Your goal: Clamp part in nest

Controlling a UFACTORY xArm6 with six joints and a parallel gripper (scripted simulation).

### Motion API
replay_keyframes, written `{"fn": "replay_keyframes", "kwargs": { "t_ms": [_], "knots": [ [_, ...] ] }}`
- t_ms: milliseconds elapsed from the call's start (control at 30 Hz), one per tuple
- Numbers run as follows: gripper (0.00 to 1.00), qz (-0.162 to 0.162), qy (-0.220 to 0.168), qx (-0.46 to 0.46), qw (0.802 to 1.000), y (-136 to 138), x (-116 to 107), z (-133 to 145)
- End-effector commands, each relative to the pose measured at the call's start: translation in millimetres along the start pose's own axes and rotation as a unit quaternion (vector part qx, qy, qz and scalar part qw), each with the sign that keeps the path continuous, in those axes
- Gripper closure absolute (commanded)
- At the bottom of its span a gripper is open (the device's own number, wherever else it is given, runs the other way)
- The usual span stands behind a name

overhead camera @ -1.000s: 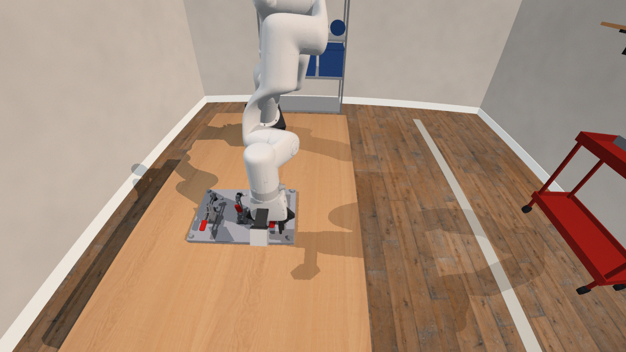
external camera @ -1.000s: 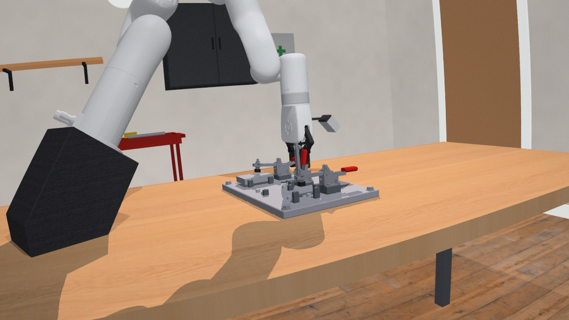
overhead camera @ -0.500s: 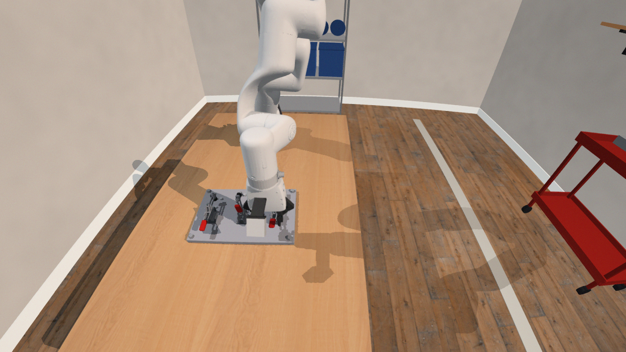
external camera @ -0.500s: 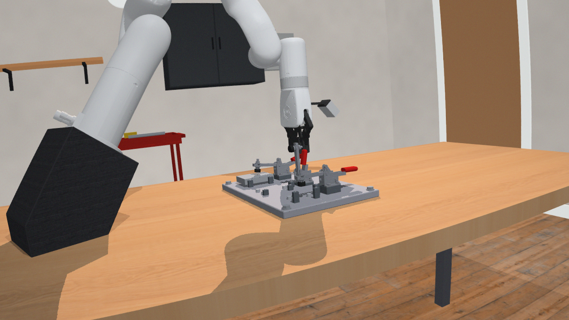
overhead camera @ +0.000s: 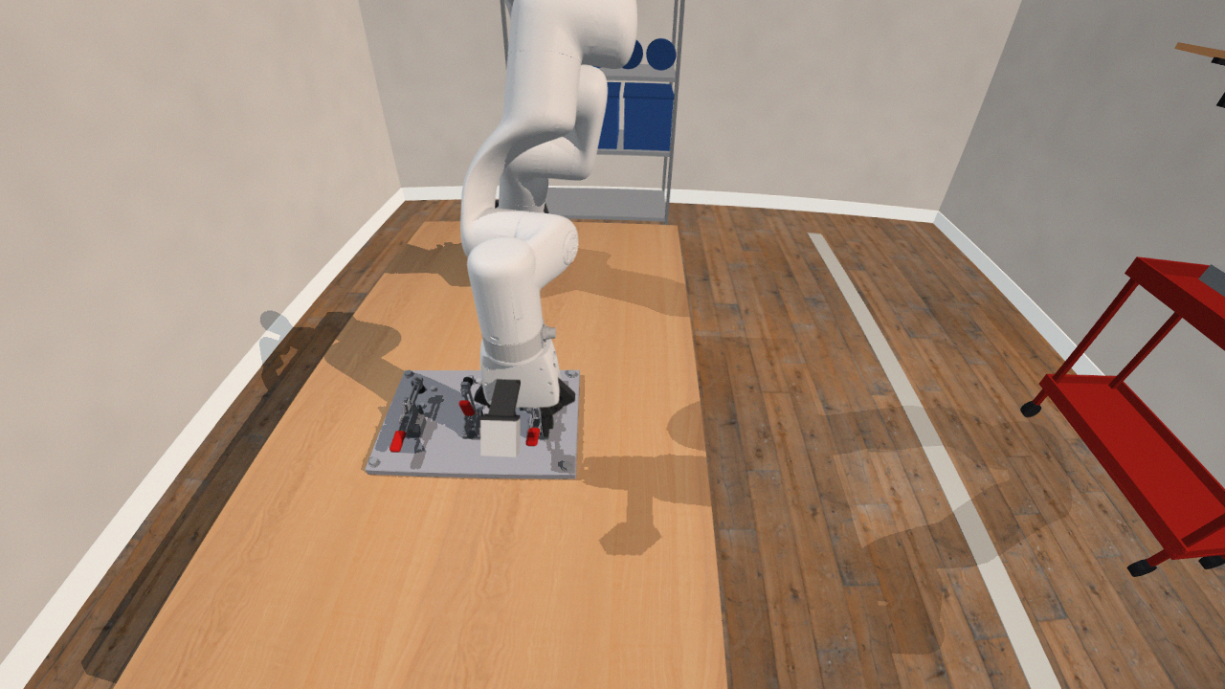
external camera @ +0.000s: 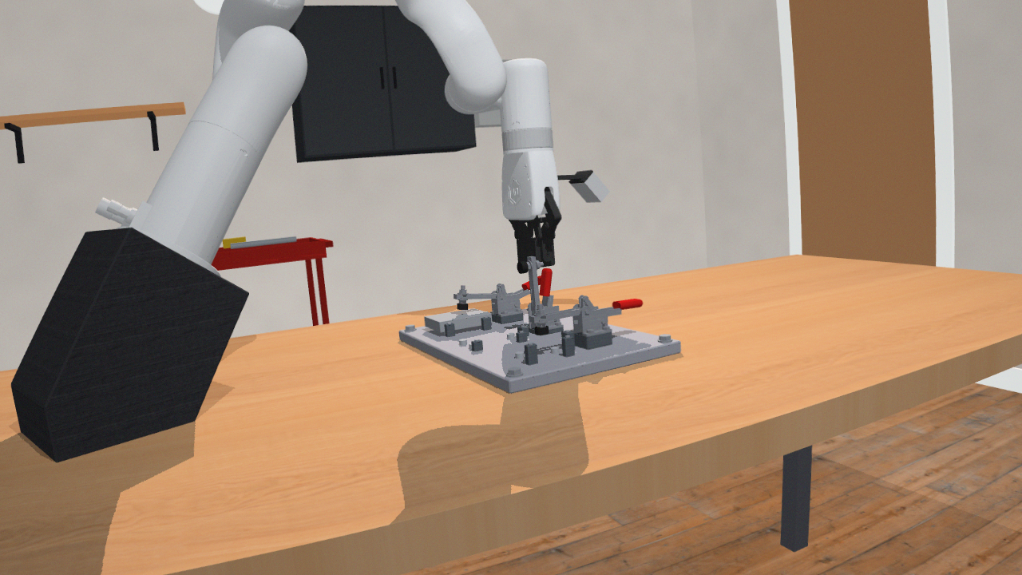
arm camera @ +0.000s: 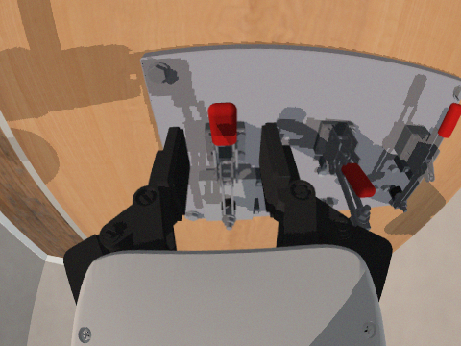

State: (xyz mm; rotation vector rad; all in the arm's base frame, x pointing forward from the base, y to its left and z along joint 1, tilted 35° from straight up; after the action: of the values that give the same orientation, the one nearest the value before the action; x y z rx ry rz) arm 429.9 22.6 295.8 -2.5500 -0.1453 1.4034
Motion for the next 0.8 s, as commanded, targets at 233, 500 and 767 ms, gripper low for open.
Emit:
{"fn": "replay_keyframes", "kwargs": {
  "t_ms": [233,500,767],
  "knots": [
    [1.00,0.000,0.002,0.000,1.000,-0.3,-1.2,-1.3],
    [1.00,0.000,0.002,0.000,1.000,-0.3,-1.2,-1.3],
    [1.00,0.000,0.002,0.000,1.000,-0.3,-1.2,-1.3]
  ]
}}
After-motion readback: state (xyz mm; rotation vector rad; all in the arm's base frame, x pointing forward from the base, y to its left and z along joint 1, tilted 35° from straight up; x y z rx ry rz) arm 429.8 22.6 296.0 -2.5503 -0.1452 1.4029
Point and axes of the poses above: the point where the finger pads meet when closed, its own x axis out along the fingers, its own y axis across the jaws, z = x × y, the point moved 6 cm from there along -x, back along the fingers, and after that the axes turned 3 degrees about x, right-handed, at the moved point
